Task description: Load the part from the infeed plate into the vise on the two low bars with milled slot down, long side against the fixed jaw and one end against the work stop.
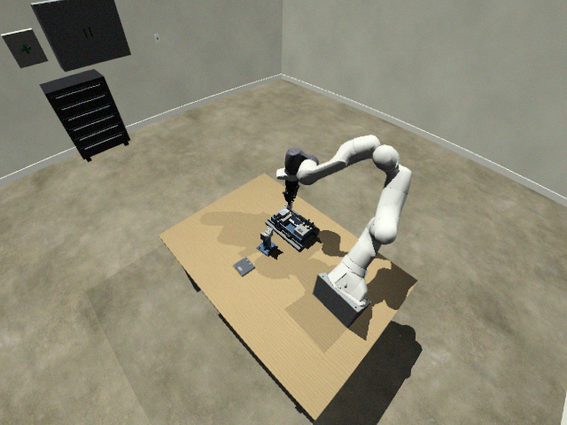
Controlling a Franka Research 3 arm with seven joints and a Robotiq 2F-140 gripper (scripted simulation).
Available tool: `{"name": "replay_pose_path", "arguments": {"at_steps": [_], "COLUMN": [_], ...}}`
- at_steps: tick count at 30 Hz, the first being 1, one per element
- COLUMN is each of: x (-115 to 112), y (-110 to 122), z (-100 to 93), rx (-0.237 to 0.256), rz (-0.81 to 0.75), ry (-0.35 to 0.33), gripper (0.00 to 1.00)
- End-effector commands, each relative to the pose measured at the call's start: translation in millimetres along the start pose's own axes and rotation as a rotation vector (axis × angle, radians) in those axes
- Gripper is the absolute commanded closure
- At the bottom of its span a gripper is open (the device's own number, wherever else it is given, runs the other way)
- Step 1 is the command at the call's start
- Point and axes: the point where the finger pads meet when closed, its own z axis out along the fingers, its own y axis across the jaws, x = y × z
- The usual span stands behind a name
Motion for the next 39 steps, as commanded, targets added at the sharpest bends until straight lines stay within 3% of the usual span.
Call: {"name": "replay_pose_path", "arguments": {"at_steps": [1,21,39], "x": [-1,-1,-1], "y": [8,12,11], "z": [1.4,-1.0,-31.9], "rx": [-0.002,-0.002,-0.002], "rz": [-0.014,-0.014,-0.014], "ry": [-0.002,-0.002,-0.002], "gripper": [1.0,1.0,1.0]}}
